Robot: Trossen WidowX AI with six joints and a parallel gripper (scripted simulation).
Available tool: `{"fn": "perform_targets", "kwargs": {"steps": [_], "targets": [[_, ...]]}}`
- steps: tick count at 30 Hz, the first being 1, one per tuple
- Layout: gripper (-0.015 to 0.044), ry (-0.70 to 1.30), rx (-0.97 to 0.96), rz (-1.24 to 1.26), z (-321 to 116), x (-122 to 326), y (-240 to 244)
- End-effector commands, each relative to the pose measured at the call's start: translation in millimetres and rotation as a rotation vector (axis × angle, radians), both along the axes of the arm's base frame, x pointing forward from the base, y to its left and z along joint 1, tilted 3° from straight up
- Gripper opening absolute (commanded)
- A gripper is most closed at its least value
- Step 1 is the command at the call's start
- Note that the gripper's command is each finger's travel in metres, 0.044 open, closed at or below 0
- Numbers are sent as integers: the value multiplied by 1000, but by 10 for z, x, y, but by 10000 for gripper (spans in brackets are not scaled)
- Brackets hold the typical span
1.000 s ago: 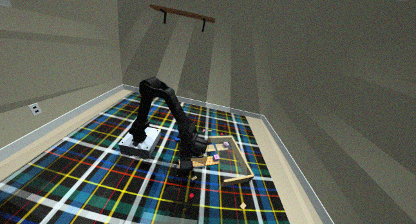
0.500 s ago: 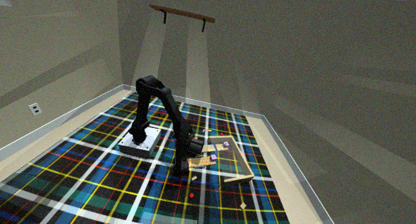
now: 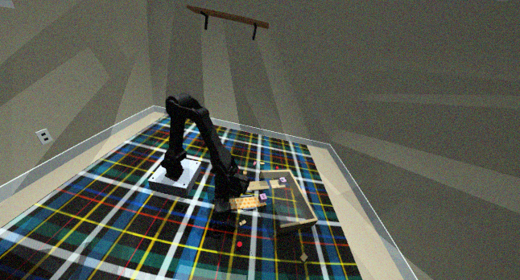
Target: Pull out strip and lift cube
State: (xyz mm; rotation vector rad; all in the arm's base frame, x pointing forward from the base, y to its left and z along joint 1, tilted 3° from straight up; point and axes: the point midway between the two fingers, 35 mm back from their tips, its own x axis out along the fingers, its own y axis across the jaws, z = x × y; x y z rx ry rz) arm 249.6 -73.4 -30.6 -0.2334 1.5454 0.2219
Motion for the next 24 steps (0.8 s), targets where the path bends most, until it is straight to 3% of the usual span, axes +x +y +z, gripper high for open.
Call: {"fn": "perform_targets", "kwargs": {"steps": [1, 24], "targets": [[0, 35, -2, -2, -58, -163, -21], [0, 36, -3, -2, -57, -290, -60]]}}
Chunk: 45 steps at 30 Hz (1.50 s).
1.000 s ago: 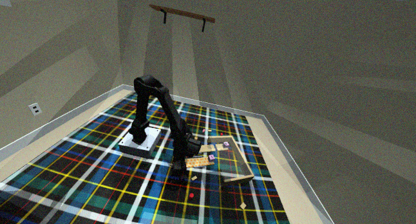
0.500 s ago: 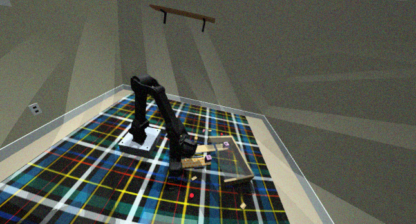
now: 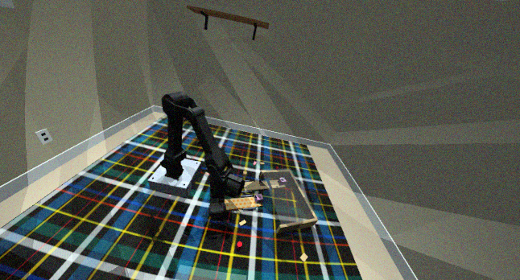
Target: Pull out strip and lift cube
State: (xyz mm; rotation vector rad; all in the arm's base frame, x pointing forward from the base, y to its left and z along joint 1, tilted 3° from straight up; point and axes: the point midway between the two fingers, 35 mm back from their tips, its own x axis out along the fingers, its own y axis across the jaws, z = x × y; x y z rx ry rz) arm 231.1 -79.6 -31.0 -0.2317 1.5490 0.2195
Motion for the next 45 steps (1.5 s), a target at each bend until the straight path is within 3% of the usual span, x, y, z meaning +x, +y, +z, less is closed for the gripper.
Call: {"fn": "perform_targets", "kwargs": {"steps": [1, 22, 27, 32, 45], "targets": [[0, 32, -2, 1, -53, -106, 2], [0, 32, -2, 1, -53, -106, 2], [0, 29, -2, 0, 401, 18, 2], [0, 31, -2, 1, 426, 17, 2], [341, 27, 0, 102, 423, 457, 182]]}}
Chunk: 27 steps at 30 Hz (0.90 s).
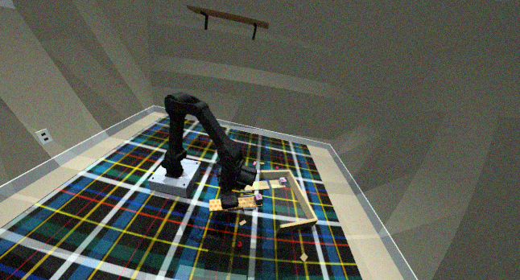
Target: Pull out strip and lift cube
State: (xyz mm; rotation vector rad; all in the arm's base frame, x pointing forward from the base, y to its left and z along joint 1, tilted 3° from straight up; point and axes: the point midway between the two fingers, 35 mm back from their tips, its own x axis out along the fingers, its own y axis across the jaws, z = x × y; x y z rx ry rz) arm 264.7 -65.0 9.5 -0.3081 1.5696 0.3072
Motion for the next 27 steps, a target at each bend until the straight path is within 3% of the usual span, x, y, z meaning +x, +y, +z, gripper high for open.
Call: {"fn": "perform_targets", "kwargs": {"steps": [1, 4, 27], "targets": [[368, -5, -2, -1, 22, 151, 47], [440, -6, -1, -1, 30, 241, 78], [440, -12, 1, -1, 113, 922, 300]]}}
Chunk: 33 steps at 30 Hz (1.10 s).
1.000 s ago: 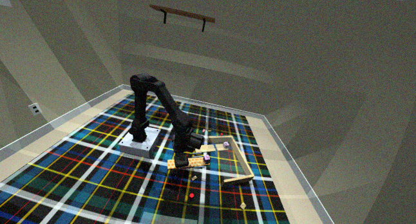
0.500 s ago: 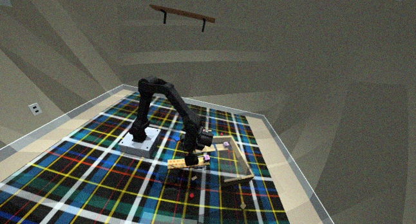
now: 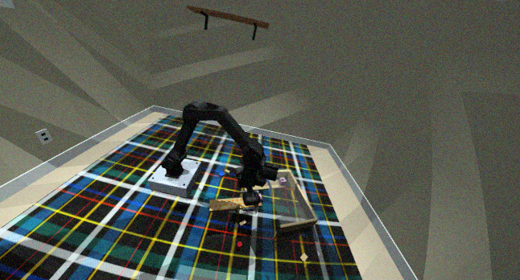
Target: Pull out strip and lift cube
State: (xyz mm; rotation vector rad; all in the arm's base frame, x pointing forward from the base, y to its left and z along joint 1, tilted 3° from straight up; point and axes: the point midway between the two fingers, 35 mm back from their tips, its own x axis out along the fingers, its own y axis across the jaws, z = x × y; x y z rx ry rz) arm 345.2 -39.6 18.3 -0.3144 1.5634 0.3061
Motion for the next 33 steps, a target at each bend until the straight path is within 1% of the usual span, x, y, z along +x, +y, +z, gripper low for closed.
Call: {"fn": "perform_targets", "kwargs": {"steps": [1, 21, 24, 31, 33], "targets": [[440, -6, 5, -4, 29, 147, 56], [440, -12, 7, -4, 139, 733, 249], [440, -12, 7, -4, 147, 764, 262], [256, -12, 7, -4, 61, 769, 262], [250, -12, 7, -4, 28, 771, 261]]}}
